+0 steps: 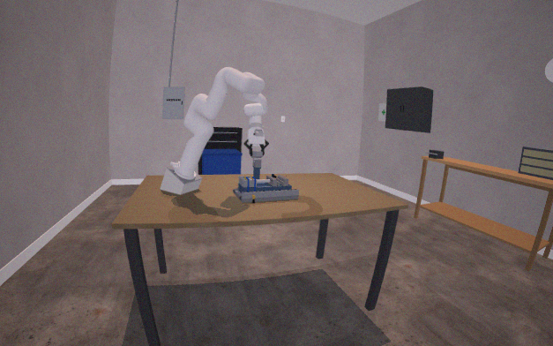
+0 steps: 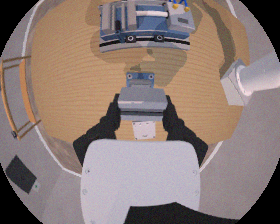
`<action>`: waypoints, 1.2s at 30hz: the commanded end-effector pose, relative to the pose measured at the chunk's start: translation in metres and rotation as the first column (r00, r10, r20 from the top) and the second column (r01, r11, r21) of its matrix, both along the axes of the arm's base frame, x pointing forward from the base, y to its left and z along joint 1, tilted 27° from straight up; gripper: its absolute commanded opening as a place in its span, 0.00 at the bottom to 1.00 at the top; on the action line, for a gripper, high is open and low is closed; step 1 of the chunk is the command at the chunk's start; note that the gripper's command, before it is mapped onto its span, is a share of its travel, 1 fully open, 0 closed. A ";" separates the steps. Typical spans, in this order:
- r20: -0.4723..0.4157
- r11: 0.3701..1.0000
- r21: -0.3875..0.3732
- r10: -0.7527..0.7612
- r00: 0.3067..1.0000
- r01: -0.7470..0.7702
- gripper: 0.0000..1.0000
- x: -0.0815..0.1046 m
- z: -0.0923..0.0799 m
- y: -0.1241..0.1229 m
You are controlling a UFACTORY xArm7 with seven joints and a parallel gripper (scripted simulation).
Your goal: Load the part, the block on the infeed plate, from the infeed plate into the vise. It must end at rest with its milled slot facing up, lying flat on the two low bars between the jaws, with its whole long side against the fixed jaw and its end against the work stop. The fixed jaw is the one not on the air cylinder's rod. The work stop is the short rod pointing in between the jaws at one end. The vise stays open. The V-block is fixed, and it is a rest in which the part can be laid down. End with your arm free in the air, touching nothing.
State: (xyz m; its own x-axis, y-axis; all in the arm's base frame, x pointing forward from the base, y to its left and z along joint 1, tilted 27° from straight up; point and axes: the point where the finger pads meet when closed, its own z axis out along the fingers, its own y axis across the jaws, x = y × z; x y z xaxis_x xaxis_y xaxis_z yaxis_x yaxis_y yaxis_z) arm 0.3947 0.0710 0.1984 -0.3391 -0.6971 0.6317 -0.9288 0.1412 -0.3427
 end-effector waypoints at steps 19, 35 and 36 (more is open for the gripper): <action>0.040 0.979 0.190 0.070 0.997 -0.076 0.00 0.000 0.003 -0.001; 0.069 0.943 0.309 0.110 0.992 -0.126 0.00 0.000 0.003 -0.002; 0.071 0.940 0.315 0.112 0.991 -0.128 0.00 0.000 0.003 -0.002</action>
State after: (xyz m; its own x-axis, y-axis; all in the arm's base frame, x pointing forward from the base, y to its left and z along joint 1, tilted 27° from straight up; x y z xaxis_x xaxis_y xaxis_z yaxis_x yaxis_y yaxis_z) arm 0.3937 0.0680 0.2003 -0.2757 -0.8831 0.3797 -0.9282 0.1419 -0.3440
